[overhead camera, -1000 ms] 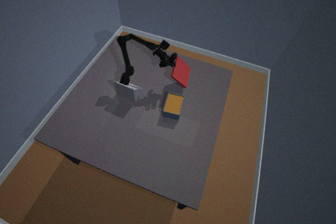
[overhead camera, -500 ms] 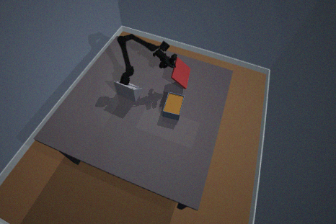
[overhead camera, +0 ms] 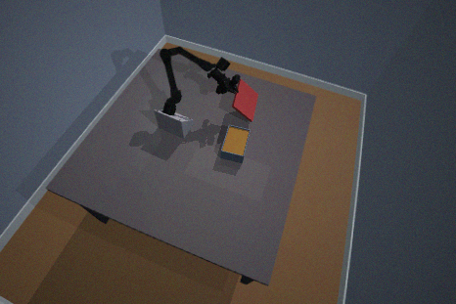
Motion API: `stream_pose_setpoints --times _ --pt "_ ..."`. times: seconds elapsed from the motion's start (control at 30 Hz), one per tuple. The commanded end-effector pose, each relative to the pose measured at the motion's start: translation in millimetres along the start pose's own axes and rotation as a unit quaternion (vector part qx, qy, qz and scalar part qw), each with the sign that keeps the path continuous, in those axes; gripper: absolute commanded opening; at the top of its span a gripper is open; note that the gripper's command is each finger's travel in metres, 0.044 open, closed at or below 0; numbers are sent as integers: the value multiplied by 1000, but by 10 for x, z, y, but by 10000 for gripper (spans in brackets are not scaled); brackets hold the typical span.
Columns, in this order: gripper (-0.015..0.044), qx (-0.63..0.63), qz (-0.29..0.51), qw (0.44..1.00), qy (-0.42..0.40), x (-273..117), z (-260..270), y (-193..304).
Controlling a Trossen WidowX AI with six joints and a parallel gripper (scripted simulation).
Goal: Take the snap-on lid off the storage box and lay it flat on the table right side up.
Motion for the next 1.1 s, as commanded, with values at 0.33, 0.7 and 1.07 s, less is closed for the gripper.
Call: stream_pose_setpoints --times 0.33,0.7,1.07 --pt "0 2 -3 1000 -5 69 -68 -1" --pt "0 3 -3 1000 -5 126 -133 10" --pt "0 3 -3 1000 -5 182 -199 20"
Point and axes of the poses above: the point midway between the two fingers, 35 mm back from their tips, its own x axis out along the fingers, its own z axis across the jaws, y = z × x, the point moved 5 cm from there along -x, back along the fingers, and after that the axes turned 9 degrees about -x, right-handed, at the moved point
